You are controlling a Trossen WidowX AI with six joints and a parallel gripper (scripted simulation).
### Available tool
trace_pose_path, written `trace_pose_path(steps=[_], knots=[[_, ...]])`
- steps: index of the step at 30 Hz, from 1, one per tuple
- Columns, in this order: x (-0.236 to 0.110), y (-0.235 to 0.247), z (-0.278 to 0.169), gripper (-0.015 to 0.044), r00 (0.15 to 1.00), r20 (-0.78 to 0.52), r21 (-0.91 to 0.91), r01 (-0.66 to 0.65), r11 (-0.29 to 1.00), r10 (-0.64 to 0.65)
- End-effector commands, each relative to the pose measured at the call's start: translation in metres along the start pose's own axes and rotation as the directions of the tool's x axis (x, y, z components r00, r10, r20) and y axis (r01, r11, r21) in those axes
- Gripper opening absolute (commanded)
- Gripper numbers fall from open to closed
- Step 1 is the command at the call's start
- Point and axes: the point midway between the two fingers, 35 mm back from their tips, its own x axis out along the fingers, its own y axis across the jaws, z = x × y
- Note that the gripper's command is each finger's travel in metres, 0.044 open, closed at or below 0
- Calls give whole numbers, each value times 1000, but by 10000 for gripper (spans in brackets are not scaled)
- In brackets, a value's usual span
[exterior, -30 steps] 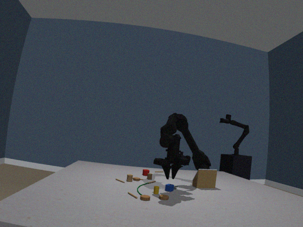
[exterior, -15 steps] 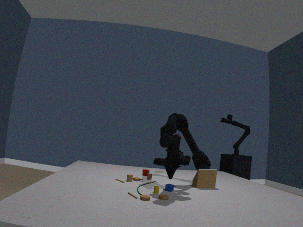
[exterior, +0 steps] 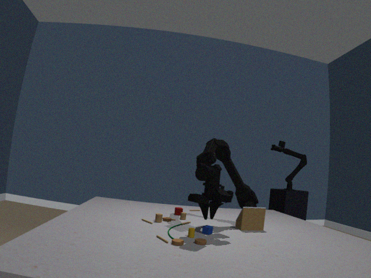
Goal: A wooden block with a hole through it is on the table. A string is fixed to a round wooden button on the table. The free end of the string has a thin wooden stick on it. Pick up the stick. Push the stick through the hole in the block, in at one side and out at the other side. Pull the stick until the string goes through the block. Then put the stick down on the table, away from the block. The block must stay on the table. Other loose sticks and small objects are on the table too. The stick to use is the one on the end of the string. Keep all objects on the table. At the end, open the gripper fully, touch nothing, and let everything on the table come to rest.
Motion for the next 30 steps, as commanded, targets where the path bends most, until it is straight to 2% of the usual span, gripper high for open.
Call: trace_pose_path(steps=[1, 3, 12, 13, 26, 28, 30], knots=[[0, 0, 0, 236, 1000, 0, 0, 0, 1000, 0], [0, 0, 0, 245, 1000, 0, 0, 0, 1000, 0], [0, 0, 0, 9, 1000, 0, 0, 0, 1000, 0], [0, 0, 0, 0, 1000, 0, 0, 0, 1000, 0], [0, 0, 0, 0, 1000, 0, 0, 0, 1000, 0], [0, -1, -3, 52, 1000, 1, 73, 0, 997, -1], [-1, -3, -10, 105, 1000, 4, 270, 1, 963, -2]])
